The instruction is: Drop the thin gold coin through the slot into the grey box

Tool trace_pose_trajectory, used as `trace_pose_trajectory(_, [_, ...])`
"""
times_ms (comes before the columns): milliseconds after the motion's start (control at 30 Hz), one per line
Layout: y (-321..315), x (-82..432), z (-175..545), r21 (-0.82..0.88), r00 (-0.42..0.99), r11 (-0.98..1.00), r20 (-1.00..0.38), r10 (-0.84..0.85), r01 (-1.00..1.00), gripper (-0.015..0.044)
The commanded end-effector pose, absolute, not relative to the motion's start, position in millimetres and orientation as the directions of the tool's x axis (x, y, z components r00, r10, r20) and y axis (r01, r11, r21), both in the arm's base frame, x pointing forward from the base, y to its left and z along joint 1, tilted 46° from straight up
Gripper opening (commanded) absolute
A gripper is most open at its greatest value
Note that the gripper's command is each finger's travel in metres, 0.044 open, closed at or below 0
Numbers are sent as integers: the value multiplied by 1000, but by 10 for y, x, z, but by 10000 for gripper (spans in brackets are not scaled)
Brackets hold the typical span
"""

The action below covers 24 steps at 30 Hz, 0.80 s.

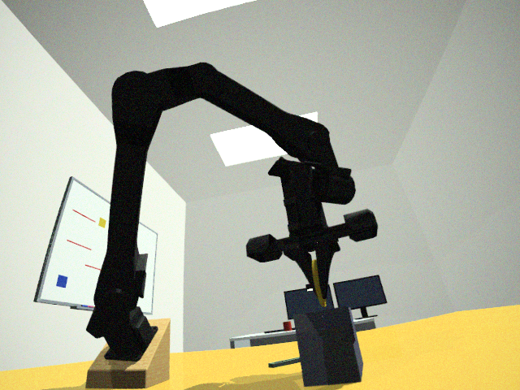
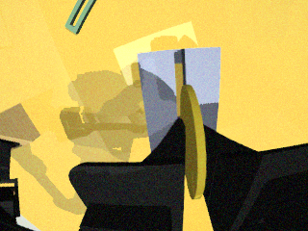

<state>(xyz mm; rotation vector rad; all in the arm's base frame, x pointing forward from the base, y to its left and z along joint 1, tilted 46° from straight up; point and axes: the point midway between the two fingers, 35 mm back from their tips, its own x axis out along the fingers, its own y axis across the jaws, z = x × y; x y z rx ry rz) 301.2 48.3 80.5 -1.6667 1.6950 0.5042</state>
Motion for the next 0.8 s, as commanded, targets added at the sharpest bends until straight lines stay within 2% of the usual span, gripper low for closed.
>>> trace_pose_trajectory(0, [463, 3018, 793, -194, 73, 92, -704, -707, -977, 0])
trace_pose_trajectory(133, [449, 3020, 779, -194, 73, 92, -704, -707, -977, 0])
trace_pose_trajectory(333, [464, 3014, 787, -194, 69, 98, -706, -705, -976, 157])
trace_pose_trajectory(633, [464, 3014, 787, -194, 69, 98, -706, -705, -976, 161])
trace_pose_trajectory(767, [543, 3006, 863, -193, 69, 98, -706, -705, -976, 266])
